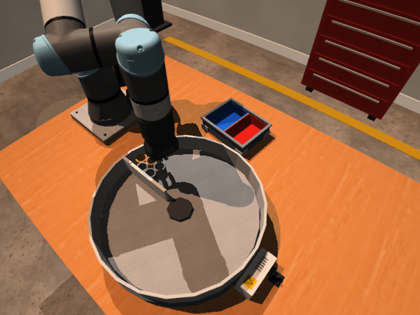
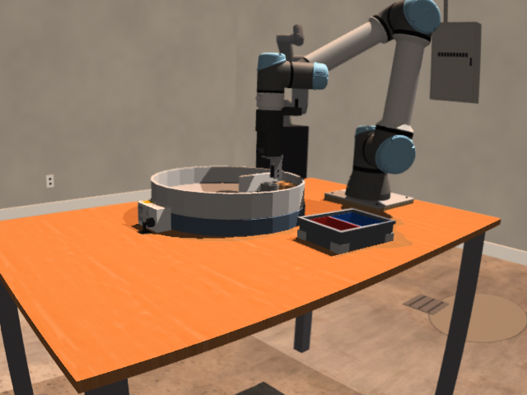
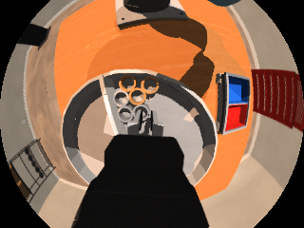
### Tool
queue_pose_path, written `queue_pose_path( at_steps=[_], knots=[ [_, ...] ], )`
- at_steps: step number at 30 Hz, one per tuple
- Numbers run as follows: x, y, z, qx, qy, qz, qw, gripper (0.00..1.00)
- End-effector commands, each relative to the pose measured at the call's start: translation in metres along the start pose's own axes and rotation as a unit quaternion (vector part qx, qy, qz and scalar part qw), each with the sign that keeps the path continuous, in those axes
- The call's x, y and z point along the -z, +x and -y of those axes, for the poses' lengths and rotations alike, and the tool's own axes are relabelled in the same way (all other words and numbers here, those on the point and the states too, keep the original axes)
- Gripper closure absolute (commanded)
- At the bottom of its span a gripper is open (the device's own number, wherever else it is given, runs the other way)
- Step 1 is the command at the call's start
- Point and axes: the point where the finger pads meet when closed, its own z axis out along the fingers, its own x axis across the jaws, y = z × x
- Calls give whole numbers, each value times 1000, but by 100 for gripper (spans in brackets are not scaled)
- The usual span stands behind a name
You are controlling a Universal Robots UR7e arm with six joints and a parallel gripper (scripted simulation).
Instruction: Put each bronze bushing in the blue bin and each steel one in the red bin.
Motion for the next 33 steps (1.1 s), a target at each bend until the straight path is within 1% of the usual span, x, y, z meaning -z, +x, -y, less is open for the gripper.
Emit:
queue_pose_path(
  at_steps=[1, 3, 5, 15, 22, 25, 30, 33],
  knots=[
    [-9, 0, -1, 0, -1, 0, 1000, 60],
    [-9, 0, -1, 0, -1, 0, 1000, 60],
    [-15, 0, -1, 0, -1, 0, 1000, 60],
    [-15, 0, -1, 0, -1, 0, 1000, 60],
    [-22, 0, -1, 0, -1, 0, 1000, 60],
    [-22, 0, -1, 0, -1, 0, 1000, 60],
    [-29, 0, -1, 0, -1, 0, 1000, 60],
    [-29, 0, -1, 0, -1, 0, 1000, 60]
  ],
)
